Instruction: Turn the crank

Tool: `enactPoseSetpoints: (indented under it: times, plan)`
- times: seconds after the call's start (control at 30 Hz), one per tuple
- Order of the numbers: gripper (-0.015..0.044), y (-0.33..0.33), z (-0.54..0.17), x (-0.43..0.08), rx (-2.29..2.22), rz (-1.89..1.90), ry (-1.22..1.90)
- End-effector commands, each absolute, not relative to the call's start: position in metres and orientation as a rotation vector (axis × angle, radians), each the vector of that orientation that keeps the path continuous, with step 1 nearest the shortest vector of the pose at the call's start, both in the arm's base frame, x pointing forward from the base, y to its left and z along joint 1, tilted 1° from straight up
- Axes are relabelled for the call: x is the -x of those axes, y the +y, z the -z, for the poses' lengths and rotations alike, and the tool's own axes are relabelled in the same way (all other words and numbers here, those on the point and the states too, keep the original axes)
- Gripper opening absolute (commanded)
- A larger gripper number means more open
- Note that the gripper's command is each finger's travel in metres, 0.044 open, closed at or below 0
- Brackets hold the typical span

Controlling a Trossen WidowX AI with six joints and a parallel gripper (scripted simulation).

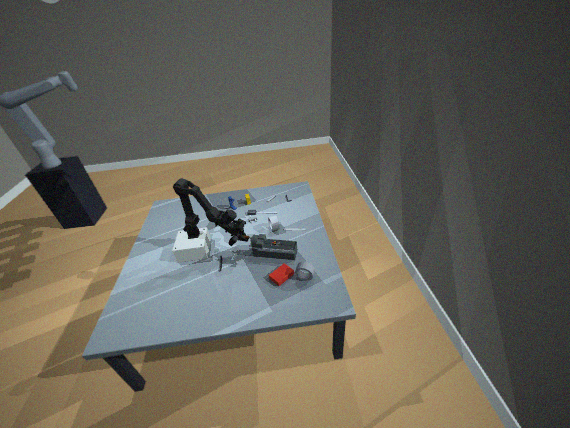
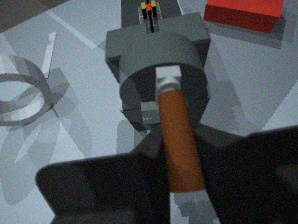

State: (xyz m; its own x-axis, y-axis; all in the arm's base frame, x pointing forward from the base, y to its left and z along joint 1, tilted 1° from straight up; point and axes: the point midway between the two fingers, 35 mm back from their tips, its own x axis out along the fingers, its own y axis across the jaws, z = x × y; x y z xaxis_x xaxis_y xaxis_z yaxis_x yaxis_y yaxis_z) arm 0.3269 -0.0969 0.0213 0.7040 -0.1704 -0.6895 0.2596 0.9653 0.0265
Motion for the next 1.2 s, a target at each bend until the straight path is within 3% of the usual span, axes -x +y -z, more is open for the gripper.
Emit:
enactPoseSetpoints:
  times: [0.0,1.17]
  plan:
    - [0.0,-0.106,-0.02,-0.324,-0.123,0.27,0.755]
    - [0.0,-0.121,-0.003,-0.321,-0.122,0.27,0.755]
